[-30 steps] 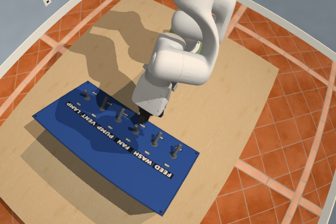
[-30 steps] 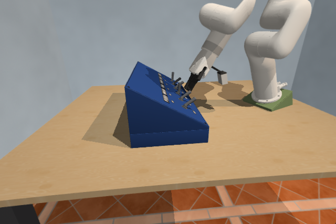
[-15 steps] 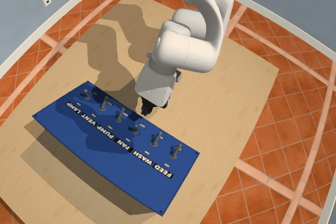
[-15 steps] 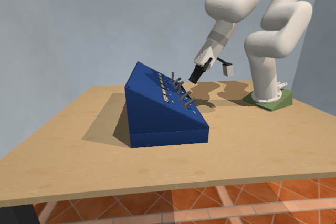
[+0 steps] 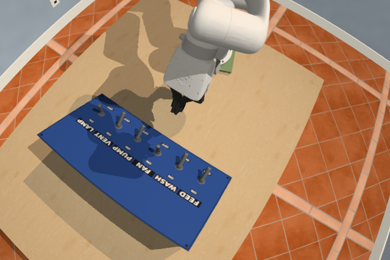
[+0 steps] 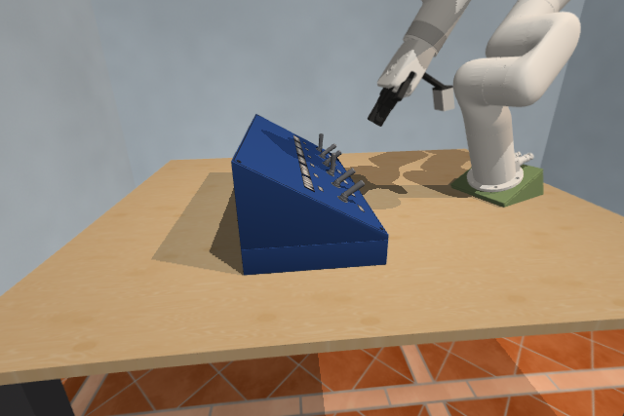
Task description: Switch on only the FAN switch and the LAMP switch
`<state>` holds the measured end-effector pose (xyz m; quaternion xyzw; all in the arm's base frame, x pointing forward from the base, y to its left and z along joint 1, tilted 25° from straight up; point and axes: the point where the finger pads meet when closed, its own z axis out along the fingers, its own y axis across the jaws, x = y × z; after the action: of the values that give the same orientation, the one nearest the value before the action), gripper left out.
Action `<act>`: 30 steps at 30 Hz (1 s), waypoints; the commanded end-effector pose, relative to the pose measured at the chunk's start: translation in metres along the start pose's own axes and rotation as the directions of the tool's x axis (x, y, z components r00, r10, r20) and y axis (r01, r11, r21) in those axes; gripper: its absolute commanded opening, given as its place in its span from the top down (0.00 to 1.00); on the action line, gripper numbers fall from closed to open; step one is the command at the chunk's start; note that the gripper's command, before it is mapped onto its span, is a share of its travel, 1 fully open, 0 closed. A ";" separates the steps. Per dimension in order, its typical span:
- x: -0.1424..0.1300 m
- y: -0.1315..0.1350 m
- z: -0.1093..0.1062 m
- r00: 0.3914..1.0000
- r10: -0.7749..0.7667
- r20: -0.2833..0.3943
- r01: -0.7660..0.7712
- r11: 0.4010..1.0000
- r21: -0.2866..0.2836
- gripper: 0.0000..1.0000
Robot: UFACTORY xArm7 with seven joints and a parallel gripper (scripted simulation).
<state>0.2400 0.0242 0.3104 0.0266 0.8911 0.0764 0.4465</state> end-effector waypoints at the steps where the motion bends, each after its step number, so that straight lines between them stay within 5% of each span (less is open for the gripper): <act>1: 0.000 0.000 -0.007 1.000 0.000 0.001 0.000 1.000 0.000 1.00; 2: 0.000 0.000 -0.007 1.000 0.000 0.001 0.000 1.000 0.000 1.00; 3: 0.000 0.000 -0.007 1.000 0.000 0.001 0.000 1.000 0.000 0.00; 30: 0.000 0.000 -0.007 1.000 0.000 0.001 0.000 1.000 0.000 0.00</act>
<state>0.2349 0.0236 0.3135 0.0266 0.8913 0.0761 0.4462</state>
